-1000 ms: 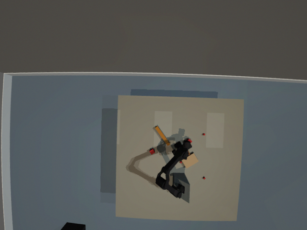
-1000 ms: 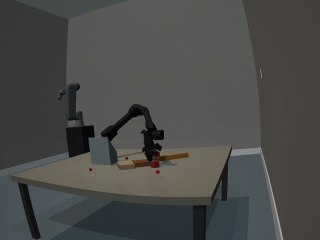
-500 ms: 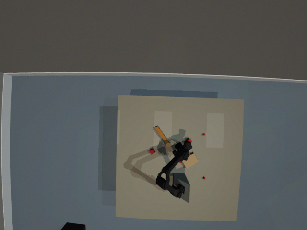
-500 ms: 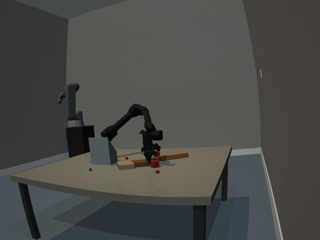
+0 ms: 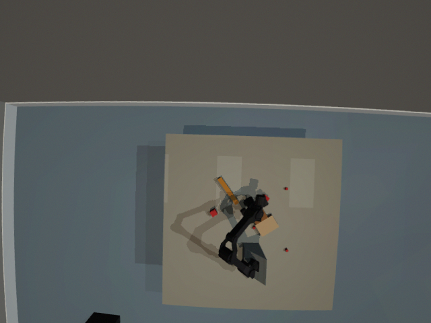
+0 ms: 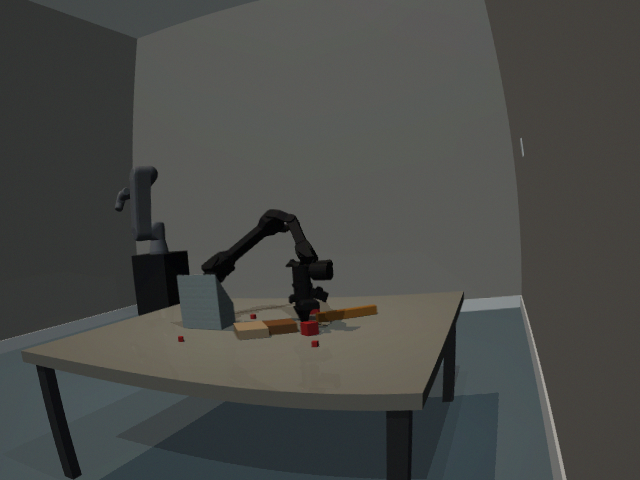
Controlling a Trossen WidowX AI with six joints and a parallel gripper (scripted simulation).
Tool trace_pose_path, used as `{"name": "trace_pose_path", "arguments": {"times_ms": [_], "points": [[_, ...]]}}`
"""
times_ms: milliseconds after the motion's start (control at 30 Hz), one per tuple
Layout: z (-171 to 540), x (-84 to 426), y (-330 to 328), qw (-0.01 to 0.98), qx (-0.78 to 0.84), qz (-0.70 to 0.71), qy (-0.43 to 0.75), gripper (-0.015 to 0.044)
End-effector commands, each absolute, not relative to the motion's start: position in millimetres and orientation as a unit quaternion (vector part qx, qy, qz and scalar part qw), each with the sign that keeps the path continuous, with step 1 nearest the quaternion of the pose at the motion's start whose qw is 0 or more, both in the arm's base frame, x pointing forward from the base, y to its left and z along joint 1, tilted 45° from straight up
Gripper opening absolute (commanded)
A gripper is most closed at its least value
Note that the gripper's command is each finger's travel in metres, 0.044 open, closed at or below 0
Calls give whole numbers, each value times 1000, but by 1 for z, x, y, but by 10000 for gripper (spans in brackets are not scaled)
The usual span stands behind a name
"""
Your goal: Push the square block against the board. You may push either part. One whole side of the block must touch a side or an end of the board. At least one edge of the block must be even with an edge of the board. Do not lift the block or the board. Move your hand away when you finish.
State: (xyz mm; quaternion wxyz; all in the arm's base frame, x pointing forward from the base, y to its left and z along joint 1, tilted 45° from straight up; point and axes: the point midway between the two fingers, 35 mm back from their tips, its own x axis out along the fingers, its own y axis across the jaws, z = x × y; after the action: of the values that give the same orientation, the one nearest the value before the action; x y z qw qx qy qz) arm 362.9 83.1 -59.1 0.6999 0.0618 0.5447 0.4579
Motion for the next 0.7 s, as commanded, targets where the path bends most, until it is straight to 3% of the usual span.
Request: {"name": "trace_pose_path", "arguments": {"times_ms": [0, 333, 667], "points": [[-56, 369, 85, 701, 63, 457, 544, 0], [-49, 381, 92, 701, 63, 457, 544, 0], [-13, 378, 50, 701, 62, 456, 544, 0]]}}
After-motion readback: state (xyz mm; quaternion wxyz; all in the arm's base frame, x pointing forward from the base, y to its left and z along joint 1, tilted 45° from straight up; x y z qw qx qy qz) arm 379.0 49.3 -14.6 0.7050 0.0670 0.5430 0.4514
